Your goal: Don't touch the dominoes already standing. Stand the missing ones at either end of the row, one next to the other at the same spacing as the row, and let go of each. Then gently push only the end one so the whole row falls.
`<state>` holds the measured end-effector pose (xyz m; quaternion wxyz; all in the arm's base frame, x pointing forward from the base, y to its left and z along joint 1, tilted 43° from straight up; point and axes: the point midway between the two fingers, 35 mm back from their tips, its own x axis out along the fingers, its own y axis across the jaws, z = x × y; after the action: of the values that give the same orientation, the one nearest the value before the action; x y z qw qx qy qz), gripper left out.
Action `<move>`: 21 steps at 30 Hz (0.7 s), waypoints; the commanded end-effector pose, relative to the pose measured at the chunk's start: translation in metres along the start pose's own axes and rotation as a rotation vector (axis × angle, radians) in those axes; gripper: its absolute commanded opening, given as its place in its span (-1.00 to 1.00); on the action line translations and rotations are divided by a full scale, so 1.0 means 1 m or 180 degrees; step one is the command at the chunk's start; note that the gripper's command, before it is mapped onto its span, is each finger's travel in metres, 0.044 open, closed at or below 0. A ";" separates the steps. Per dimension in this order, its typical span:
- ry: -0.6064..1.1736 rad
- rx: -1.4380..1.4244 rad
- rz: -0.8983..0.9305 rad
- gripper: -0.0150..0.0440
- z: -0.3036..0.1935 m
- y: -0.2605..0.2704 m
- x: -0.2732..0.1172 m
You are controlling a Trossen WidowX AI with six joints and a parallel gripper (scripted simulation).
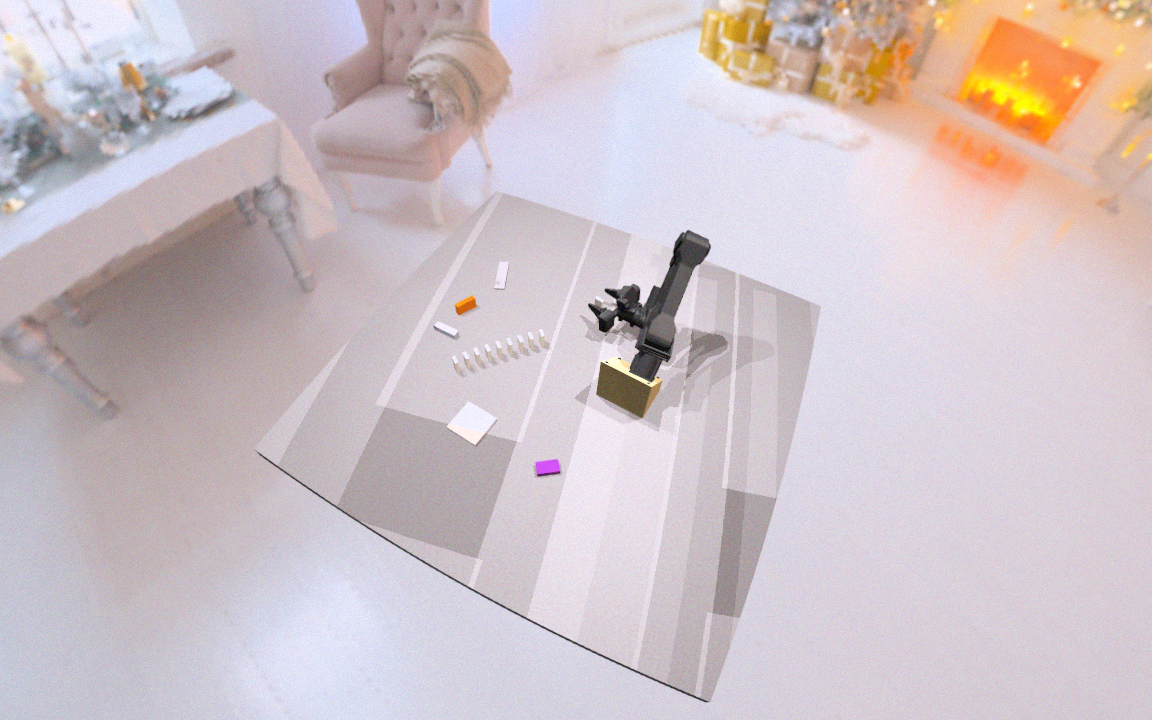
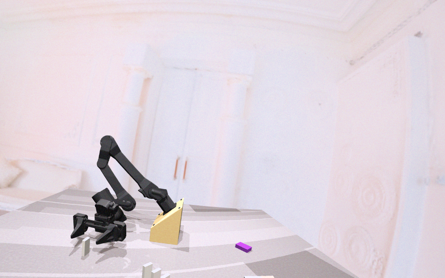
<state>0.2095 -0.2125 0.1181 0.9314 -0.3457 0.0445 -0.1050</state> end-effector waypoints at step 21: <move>0.0828 -0.0001 0.0431 1.00 0.040 0.002 0.077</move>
<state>0.2534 -0.1975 0.1497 0.9365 -0.3209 0.1024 -0.0973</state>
